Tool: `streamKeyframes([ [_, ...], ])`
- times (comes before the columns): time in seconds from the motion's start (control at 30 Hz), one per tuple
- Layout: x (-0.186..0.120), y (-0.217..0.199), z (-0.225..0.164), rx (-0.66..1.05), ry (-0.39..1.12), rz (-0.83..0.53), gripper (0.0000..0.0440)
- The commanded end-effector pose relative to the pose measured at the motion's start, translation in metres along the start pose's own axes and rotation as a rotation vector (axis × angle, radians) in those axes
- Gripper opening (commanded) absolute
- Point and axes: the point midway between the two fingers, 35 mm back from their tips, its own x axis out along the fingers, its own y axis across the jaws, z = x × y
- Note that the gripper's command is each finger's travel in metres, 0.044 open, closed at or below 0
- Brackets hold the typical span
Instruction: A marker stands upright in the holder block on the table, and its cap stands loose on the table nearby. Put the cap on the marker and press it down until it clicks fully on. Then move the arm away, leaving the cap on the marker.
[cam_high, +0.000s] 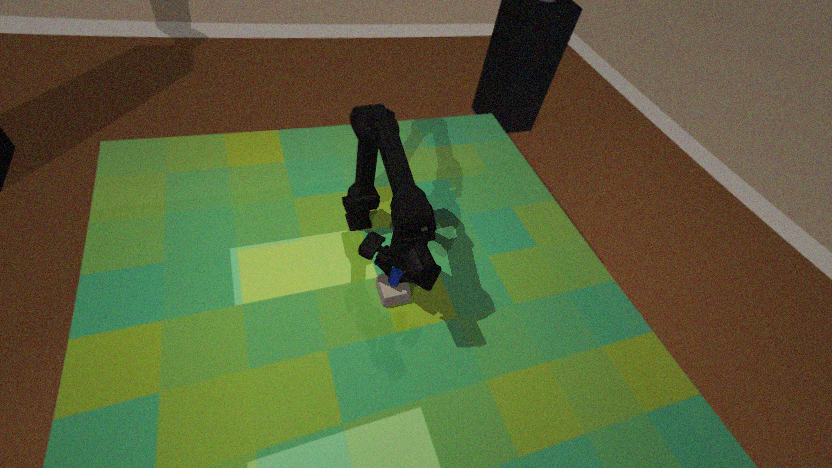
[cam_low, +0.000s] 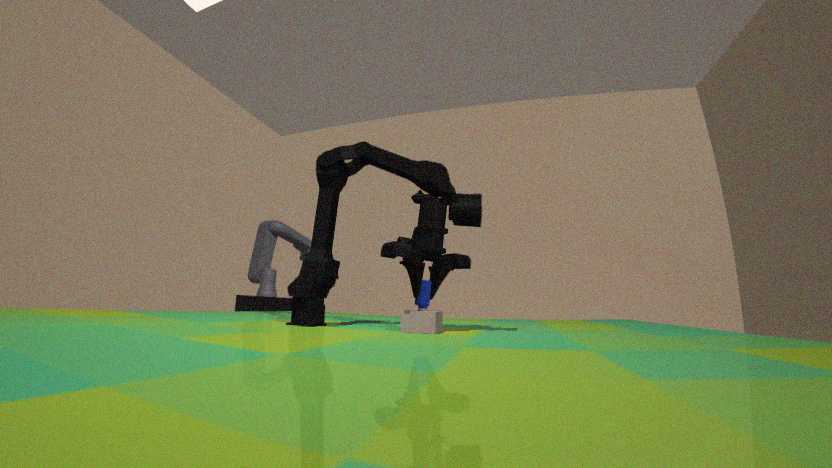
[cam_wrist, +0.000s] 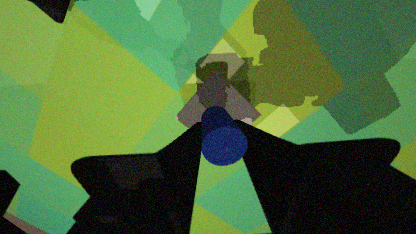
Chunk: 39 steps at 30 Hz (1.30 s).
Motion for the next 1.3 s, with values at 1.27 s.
streamKeyframes([
  [1.27,0.019,0.019,0.012,-0.103,-0.037,0.046,0.0274],
])
